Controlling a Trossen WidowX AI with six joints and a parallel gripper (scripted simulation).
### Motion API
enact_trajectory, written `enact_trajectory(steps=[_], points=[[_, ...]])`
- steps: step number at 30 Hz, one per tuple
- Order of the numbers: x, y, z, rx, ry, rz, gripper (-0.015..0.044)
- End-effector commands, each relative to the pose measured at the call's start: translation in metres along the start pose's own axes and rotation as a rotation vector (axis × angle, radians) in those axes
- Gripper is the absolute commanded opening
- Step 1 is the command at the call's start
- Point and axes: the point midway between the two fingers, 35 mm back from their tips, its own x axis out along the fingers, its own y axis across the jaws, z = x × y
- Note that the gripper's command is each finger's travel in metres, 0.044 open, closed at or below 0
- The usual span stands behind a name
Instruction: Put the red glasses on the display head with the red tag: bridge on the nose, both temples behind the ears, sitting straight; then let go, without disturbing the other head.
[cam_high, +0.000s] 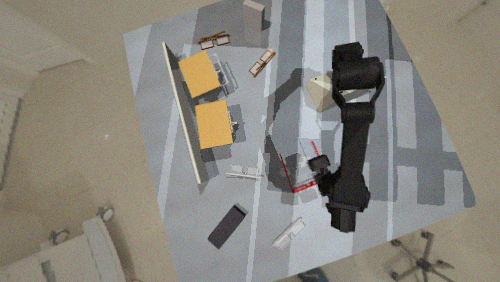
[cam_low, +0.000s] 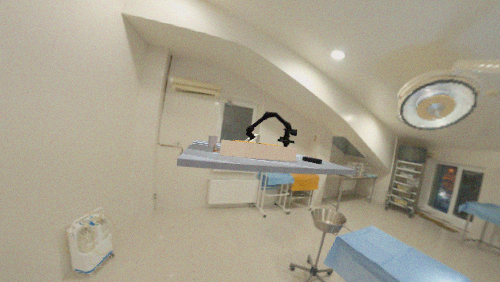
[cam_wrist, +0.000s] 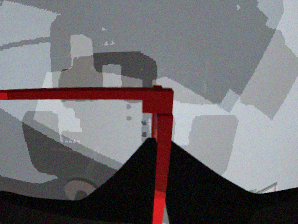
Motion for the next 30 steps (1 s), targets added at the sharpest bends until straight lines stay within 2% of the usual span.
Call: enact_trajectory(steps=[1,30], points=[[0.0000,-0.0011,0.0038,0.001,-0.006,-0.005,0.0000],[0.0000,-0.0010,-0.0022,0.001,-0.006,-0.005,0.0000]])
